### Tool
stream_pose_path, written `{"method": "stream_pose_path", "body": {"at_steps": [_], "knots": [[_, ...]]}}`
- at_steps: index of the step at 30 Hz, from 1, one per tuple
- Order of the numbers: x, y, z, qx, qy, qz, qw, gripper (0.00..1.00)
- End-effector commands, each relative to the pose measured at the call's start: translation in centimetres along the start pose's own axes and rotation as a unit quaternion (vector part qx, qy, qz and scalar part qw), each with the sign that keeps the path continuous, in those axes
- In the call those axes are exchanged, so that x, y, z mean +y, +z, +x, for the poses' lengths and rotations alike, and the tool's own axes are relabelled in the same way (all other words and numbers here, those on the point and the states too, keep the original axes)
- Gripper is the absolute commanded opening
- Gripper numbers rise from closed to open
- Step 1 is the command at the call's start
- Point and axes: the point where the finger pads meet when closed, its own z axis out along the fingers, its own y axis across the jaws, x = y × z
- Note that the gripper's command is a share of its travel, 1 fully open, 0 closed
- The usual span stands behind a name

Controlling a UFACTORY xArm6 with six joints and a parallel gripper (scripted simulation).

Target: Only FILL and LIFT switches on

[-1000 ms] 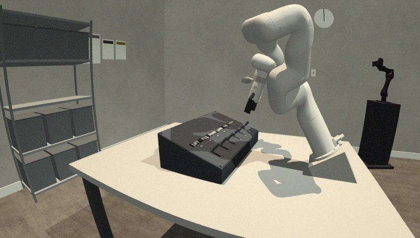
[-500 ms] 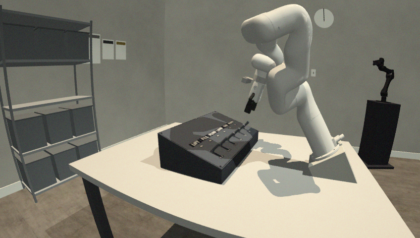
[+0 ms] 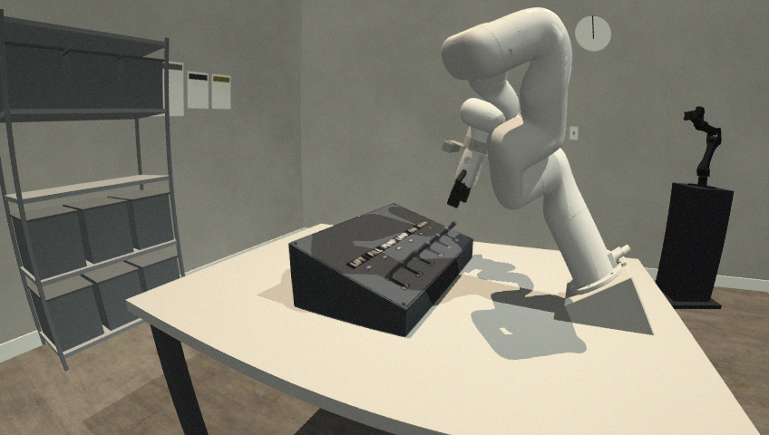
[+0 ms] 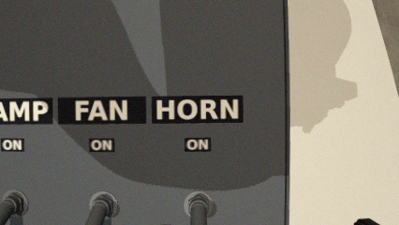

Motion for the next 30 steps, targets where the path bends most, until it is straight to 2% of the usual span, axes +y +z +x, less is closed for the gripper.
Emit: {"method": "stream_pose_path", "body": {"at_steps": [1,16,17,24,30], "knots": [[0.1,-0.1,0.1,0.001,-0.001,-0.001,1.000,1.00],[0.1,-0.1,0.1,0.001,-0.001,-0.001,1.000,1.00],[0.1,-0.1,0.1,0.001,-0.001,-0.001,1.000,0.00],[0.1,-0.5,0.1,0.001,-0.001,-0.001,1.000,0.00],[0.1,-2.3,0.1,0.001,-0.001,-0.001,1.000,0.00]]}}
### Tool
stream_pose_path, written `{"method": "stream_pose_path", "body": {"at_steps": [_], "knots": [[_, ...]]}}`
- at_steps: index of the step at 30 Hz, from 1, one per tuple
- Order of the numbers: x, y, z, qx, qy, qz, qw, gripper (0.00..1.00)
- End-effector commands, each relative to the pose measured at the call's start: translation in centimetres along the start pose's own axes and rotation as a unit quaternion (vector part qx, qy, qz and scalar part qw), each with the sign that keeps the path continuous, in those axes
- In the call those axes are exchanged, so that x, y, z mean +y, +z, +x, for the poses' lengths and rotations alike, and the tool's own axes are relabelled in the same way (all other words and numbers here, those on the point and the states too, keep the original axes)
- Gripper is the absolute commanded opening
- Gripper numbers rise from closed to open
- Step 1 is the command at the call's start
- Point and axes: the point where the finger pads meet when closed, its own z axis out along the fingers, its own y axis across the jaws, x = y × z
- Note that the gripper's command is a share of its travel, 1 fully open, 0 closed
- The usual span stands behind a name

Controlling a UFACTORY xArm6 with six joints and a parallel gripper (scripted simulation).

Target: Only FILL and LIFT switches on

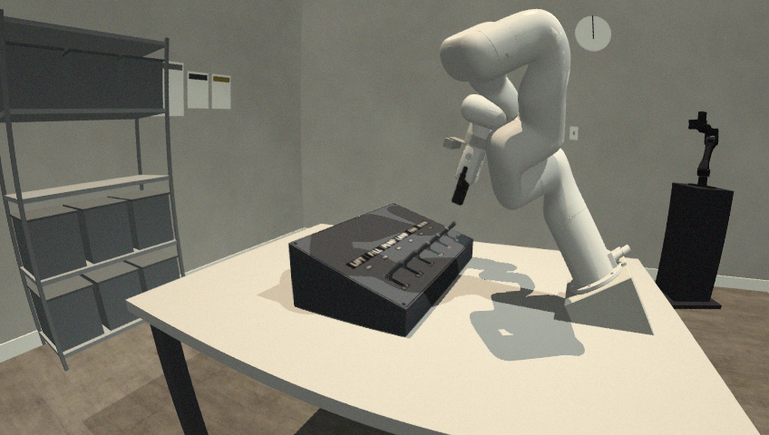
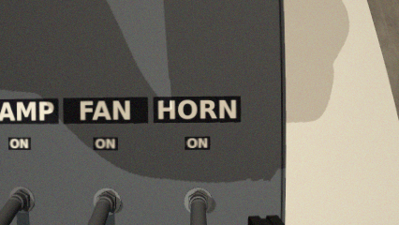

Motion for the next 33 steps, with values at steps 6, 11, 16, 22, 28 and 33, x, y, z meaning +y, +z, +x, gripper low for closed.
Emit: {"method": "stream_pose_path", "body": {"at_steps": [6,11,16,22,28,33], "knots": [[0.0,-3.8,0.1,0.001,-0.001,-0.001,1.000,0.00],[0.0,-4.9,0.1,0.001,-0.001,-0.001,1.000,0.00],[0.0,-5.9,0.1,0.001,-0.001,-0.001,1.000,0.00],[0.0,-6.0,0.1,0.001,0.000,-0.001,1.000,0.00],[0.3,-6.3,-0.4,-0.004,0.011,-0.006,1.000,0.00],[1.3,-7.5,-2.5,-0.025,0.068,-0.032,0.997,0.00]]}}
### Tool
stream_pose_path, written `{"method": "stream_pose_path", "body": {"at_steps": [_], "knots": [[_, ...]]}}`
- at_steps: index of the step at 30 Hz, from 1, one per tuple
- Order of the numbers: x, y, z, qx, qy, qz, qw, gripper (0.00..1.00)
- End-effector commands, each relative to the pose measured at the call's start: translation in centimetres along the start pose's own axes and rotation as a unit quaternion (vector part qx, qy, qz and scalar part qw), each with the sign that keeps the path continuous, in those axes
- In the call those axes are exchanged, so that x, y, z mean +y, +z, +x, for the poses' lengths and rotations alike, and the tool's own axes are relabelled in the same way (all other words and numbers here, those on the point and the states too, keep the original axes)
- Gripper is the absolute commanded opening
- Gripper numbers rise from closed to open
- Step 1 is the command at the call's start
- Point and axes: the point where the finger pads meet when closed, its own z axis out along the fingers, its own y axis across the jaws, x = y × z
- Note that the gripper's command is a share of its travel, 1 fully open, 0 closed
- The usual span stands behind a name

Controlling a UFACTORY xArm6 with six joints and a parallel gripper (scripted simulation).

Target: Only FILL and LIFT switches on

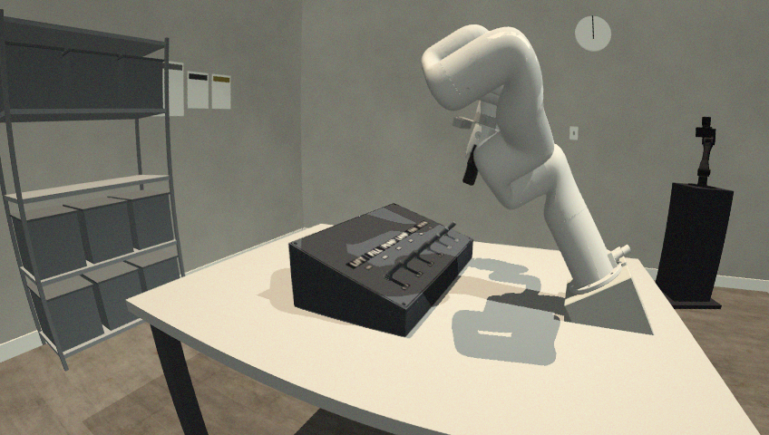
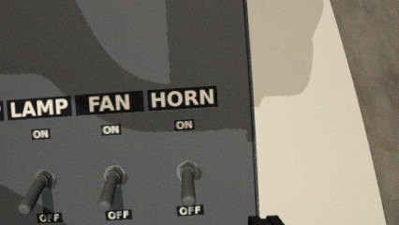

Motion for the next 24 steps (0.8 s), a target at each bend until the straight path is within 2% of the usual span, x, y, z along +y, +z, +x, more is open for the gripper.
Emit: {"method": "stream_pose_path", "body": {"at_steps": [1,5,6,7,9,11,12,13,14,17,19,20,21,22,23,24], "knots": [[1.2,-1.3,-2.1,-0.021,0.059,-0.029,0.998,0.00],[2.7,-3.6,-5.9,-0.053,0.164,-0.076,0.982,0.00],[2.7,-3.6,-5.9,-0.053,0.164,-0.076,0.982,0.00],[3.0,-4.3,-7.1,-0.062,0.197,-0.091,0.974,0.00],[3.0,-4.3,-7.1,-0.062,0.197,-0.091,0.974,0.00],[3.5,-6.0,-9.8,-0.080,0.273,-0.126,0.950,0.00],[3.5,-6.0,-9.8,-0.080,0.273,-0.126,0.950,0.00],[3.6,-7.0,-11.4,-0.087,0.310,-0.142,0.936,0.00],[3.6,-7.0,-11.4,-0.088,0.315,-0.145,0.934,0.00],[3.4,-9.1,-14.6,-0.100,0.391,-0.179,0.897,0.00],[3.4,-9.1,-14.6,-0.103,0.405,-0.186,0.889,0.00],[3.1,-10.3,-16.3,-0.108,0.451,-0.206,0.862,0.00],[3.1,-10.3,-16.3,-0.108,0.452,-0.207,0.861,0.00],[2.6,-11.4,-18.1,-0.111,0.486,-0.223,0.838,0.00],[2.6,-11.4,-18.1,-0.113,0.501,-0.229,0.827,0.00],[2.6,-11.4,-18.1,-0.113,0.501,-0.229,0.827,0.00]]}}
